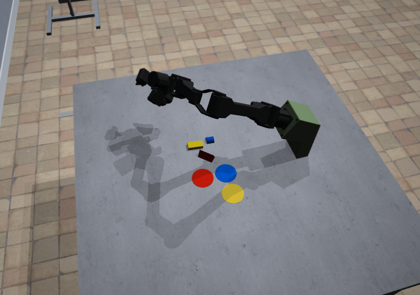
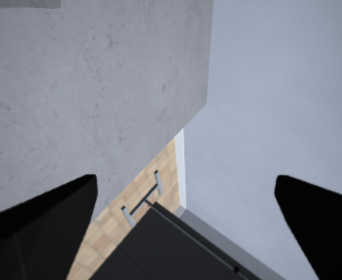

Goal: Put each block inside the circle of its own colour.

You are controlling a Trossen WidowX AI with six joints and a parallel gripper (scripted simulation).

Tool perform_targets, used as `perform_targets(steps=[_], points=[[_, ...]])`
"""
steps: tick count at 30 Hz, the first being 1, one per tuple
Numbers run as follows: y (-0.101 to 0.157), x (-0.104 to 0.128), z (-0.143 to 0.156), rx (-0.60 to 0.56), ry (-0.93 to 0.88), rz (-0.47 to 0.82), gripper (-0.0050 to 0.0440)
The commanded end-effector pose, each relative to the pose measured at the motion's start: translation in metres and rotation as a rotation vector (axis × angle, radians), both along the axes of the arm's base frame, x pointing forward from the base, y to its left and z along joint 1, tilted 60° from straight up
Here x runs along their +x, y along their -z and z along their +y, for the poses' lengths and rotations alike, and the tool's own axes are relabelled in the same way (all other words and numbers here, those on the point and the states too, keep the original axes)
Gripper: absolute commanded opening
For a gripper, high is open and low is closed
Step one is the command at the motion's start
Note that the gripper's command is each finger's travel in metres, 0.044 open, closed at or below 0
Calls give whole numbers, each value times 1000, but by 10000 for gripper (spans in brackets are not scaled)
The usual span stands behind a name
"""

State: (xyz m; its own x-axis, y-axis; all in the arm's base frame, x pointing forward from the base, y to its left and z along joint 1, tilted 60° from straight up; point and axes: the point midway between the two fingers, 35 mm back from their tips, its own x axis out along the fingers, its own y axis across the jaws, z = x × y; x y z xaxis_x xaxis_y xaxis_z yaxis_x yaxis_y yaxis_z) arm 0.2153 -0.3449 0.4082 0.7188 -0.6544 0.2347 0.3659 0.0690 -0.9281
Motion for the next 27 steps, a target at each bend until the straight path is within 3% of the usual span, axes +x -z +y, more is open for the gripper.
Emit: perform_targets(steps=[1, 19, 23, 27], points=[[-10, -3, 5, -22, 1, -10, 400], [-10, -3, 5, -22, 1, -10, 400], [1, 4, 21, 24, -38, 21, 400], [22, 14, 64, 122, -133, 85, 400]])
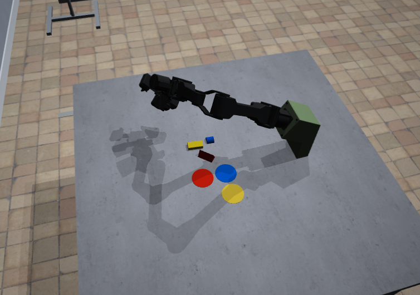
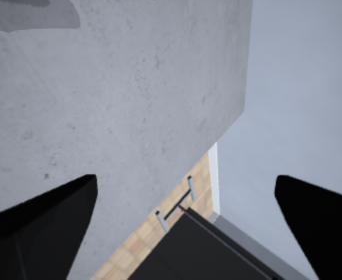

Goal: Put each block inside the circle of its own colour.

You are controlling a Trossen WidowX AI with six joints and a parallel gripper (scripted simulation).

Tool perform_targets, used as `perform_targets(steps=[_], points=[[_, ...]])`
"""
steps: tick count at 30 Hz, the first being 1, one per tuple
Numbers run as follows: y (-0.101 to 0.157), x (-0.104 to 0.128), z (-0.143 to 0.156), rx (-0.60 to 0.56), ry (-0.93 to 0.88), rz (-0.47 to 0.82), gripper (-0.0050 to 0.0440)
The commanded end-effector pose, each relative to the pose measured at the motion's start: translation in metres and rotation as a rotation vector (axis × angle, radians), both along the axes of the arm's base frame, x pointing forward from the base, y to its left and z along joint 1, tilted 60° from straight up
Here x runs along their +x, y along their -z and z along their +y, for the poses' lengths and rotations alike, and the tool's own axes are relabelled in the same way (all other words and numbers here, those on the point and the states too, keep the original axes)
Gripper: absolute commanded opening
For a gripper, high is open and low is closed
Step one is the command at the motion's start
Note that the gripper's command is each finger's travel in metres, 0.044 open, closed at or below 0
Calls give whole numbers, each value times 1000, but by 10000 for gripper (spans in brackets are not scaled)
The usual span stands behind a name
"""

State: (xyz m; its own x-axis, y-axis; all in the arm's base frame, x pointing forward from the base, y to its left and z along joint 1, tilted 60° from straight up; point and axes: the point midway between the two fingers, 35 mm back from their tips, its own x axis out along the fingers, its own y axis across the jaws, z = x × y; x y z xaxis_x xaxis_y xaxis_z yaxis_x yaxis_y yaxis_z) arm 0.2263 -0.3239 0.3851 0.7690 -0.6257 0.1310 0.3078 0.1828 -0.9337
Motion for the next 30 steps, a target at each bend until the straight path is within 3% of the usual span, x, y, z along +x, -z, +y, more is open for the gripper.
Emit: perform_targets(steps=[1, 7, 8, 15, 22, 24, 30], points=[[3, 5, 49, 42, -85, 39, 400], [20, 8, 74, 112, -139, 84, 400], [33, 7, 80, 169, -147, 116, 400], [66, 6, 134, 283, -263, 200, 400], [102, -4, 181, 408, -356, 293, 400], [102, -4, 181, 408, -356, 293, 400], [140, -21, 227, 542, -444, 396, 400]])
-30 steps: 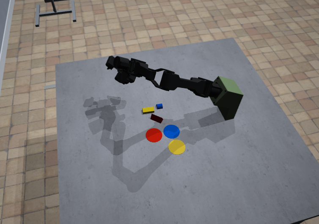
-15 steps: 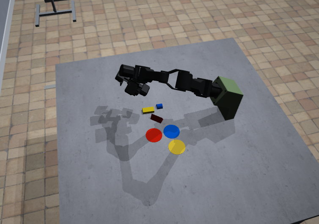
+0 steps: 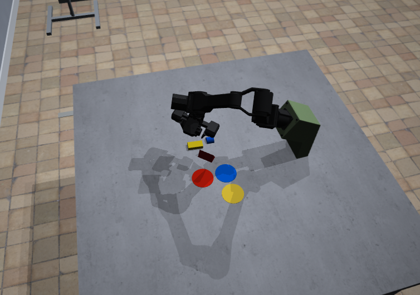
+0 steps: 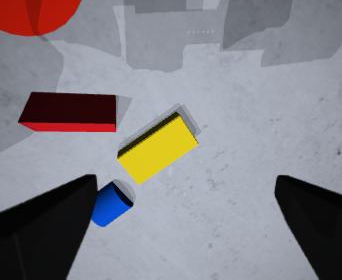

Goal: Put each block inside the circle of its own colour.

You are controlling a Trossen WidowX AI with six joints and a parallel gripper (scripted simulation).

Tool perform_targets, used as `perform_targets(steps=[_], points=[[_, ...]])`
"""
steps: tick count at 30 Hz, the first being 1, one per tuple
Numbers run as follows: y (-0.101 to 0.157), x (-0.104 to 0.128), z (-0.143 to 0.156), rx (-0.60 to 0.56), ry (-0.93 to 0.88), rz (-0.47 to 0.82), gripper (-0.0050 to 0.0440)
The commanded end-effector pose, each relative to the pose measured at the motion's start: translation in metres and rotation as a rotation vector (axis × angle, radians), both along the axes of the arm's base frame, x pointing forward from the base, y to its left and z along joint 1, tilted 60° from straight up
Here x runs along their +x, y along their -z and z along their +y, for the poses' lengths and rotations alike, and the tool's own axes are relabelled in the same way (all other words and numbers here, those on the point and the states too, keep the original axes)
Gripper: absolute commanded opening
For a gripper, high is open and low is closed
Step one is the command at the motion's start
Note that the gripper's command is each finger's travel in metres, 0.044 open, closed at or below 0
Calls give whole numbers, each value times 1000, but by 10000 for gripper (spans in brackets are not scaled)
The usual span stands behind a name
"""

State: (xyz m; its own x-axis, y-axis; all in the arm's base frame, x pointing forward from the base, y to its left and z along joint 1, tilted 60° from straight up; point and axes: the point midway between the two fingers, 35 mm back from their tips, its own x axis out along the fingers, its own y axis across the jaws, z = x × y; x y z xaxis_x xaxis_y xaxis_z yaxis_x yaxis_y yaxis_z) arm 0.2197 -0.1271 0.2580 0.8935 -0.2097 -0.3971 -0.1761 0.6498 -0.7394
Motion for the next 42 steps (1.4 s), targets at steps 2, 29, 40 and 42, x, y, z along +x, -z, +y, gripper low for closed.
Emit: perform_targets(steps=[2, 29, 40, 42], points=[[23, -20, 42, 77, -69, 68, 400], [63, 31, 42, 113, -76, 97, 400], [83, 64, 38, 115, -76, 99, 400], [84, 67, 38, 113, -76, 97, 400]])
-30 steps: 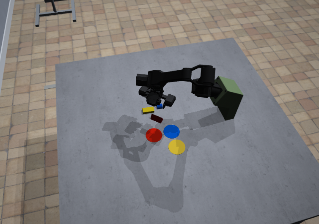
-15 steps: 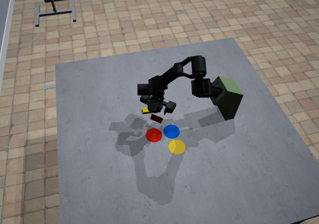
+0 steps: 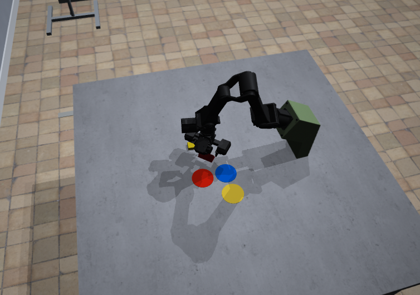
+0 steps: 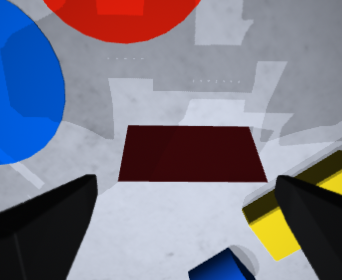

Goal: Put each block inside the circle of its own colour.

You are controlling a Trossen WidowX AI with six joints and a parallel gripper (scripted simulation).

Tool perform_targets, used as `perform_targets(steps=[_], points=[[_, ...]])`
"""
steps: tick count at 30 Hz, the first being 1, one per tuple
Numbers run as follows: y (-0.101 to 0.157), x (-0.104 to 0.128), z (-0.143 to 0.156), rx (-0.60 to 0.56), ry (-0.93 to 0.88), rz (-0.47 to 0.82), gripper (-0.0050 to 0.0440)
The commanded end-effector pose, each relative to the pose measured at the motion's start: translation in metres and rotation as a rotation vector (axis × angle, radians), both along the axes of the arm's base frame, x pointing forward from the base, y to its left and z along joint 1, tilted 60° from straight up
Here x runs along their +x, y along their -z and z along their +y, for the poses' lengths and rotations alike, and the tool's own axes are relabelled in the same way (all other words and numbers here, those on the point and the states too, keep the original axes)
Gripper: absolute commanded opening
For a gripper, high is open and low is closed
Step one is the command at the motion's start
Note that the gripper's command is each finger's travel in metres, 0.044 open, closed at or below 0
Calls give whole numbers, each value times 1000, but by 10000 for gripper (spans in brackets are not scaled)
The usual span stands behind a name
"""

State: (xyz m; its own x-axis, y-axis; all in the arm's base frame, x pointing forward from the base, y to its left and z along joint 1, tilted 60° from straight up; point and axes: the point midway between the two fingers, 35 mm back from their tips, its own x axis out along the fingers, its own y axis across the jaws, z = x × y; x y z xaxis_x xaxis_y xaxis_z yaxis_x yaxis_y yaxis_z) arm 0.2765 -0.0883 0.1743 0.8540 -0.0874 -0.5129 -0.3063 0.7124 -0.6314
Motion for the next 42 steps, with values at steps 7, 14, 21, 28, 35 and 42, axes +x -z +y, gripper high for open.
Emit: perform_targets(steps=[7, 14, 21, 28, 35, 42], points=[[5, 16, -1, -4, 3, -15, 400], [7, 22, -2, -5, 3, -17, 376], [4, 22, -2, -11, 0, -27, 343], [4, 22, -2, -11, 0, -27, 296], [-1, 21, -2, -17, -7, -33, 270], [-9, 14, -2, -25, -11, -37, 270]])
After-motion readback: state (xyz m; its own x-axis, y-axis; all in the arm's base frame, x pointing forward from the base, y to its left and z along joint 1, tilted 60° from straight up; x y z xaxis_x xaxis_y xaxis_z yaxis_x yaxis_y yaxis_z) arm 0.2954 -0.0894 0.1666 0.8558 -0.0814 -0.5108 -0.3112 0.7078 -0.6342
